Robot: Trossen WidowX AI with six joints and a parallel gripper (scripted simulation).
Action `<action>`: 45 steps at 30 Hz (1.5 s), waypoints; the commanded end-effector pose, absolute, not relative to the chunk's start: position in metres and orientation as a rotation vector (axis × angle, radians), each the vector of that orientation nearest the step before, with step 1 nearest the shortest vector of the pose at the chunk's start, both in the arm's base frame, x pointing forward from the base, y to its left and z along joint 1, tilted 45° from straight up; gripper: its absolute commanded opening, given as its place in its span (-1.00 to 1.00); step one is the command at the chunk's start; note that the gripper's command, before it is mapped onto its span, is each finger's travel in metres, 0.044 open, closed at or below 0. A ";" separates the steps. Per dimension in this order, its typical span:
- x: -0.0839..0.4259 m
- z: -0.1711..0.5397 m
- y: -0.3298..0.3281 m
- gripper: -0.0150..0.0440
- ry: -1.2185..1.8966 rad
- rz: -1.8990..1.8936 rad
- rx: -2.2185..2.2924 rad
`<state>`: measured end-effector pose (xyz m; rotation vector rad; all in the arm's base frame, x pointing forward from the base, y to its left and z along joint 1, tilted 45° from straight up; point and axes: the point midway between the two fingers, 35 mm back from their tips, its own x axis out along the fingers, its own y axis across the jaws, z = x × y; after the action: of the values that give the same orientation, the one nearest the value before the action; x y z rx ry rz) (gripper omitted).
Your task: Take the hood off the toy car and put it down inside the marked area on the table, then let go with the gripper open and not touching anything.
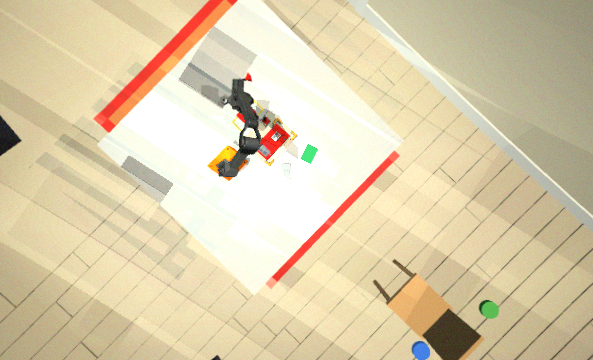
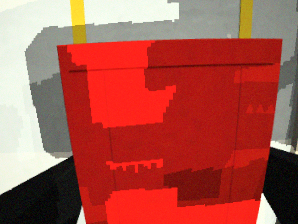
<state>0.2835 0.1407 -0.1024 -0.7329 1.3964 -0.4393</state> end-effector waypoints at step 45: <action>0.286 -0.112 0.131 0.93 1.396 -0.440 -0.733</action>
<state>0.2856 0.1306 -0.1127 -0.7335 1.3964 -0.4399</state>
